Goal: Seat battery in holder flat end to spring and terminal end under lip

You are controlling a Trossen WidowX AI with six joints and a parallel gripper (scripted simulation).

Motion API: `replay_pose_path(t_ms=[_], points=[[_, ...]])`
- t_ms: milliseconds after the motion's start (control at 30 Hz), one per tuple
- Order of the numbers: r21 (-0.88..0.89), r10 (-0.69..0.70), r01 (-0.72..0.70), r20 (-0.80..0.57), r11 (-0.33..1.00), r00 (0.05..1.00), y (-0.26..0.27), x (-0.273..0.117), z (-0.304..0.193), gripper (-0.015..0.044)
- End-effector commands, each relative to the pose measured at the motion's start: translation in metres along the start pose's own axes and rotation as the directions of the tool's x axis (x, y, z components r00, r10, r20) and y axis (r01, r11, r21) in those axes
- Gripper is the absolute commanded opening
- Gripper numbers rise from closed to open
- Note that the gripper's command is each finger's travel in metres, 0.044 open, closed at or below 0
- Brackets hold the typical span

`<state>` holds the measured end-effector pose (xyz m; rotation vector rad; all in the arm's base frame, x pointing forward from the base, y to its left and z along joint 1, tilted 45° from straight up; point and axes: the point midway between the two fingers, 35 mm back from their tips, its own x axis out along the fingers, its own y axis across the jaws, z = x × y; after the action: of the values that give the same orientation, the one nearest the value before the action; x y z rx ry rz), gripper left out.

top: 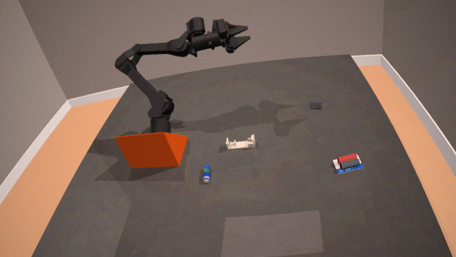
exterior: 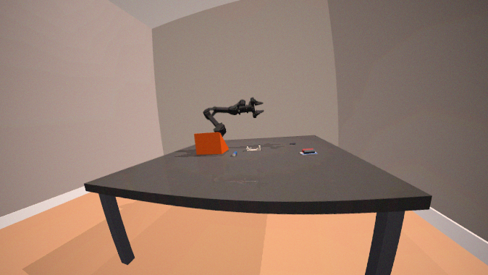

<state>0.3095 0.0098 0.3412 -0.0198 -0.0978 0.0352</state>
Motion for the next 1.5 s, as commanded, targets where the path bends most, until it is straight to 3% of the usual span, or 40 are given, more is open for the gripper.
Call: replay_pose_path(t_ms=[0,200,333,633,867,1067,1467], points=[[0.002,-0.002,0.002,-0.013,1.0,1.0,-0.001,0.002,-0.003,0.0374],[0.109,-0.055,0.11,-0.418,0.988,0.907,-0.043,0.031,-0.114,0.0228],[0.19,-0.045,0.226,-0.662,0.955,0.748,-0.071,0.024,-0.192,0.0228],[0.309,0.115,0.525,-0.922,0.793,0.369,-0.103,-0.035,-0.31,0.0228],[0.251,0.399,0.866,-0.915,0.432,0.067,-0.107,-0.114,-0.381,0.0228],[0.031,0.678,0.997,-0.734,0.074,-0.028,-0.088,-0.174,-0.407,0.0228],[0.0,0.707,0.999,-0.707,0.038,-0.027,-0.079,-0.179,-0.415,0.0228]])
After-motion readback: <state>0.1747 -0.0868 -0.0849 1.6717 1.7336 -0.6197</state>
